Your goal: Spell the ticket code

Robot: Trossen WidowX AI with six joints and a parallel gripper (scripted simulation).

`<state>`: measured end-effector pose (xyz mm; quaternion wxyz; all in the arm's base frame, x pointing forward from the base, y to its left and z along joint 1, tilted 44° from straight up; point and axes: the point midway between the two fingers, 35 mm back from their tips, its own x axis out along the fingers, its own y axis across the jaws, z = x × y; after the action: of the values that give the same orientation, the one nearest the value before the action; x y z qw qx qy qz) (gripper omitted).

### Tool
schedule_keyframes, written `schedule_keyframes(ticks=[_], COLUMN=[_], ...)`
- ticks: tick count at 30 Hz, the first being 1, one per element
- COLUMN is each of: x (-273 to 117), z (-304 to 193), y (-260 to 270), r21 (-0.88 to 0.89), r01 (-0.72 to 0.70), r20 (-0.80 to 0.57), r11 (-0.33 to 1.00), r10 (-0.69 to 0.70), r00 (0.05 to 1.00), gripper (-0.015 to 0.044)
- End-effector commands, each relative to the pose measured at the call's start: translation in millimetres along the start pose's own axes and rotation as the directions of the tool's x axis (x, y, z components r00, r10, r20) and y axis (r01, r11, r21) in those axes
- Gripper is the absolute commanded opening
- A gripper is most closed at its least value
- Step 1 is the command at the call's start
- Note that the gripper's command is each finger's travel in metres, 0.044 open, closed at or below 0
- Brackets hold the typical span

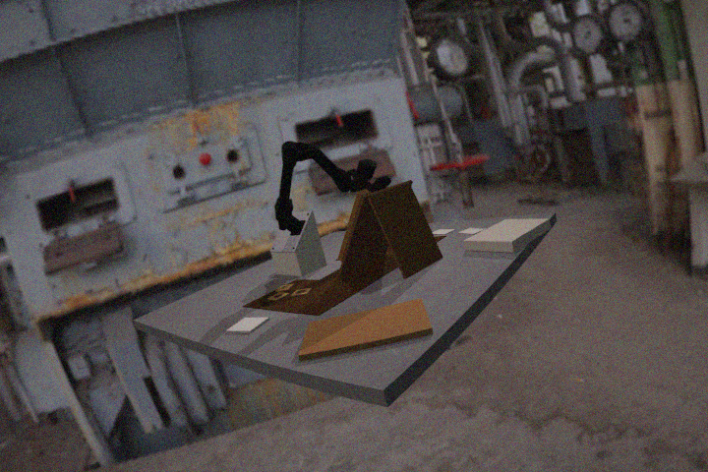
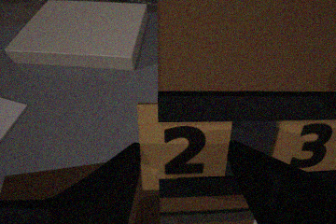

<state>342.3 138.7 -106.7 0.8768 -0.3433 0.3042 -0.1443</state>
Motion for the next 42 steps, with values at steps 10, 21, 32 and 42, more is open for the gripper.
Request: schedule_keyframes(ticks=[10, 21, 32, 42], x=[-0.3, -0.1, -0.5, -0.9], z=[1.6, 0.5, 1.6, 3.1], y=[-4.2, -10.7, -17.6, -22.4], r21=[0.005, 0.004, 0.004, 0.004], r01=[-0.004, -0.004, -0.004, -0.003], r20=[0.007, 0.007, 0.007, 0.007], r11=[1.000, 1.000, 1.000, 1.000], r10=[0.004, 0.004, 0.004, 0.003], r00=[1.000, 1.000, 1.000, 1.000], gripper=[0.0000, 0.0000, 0.0000, 0.0000])
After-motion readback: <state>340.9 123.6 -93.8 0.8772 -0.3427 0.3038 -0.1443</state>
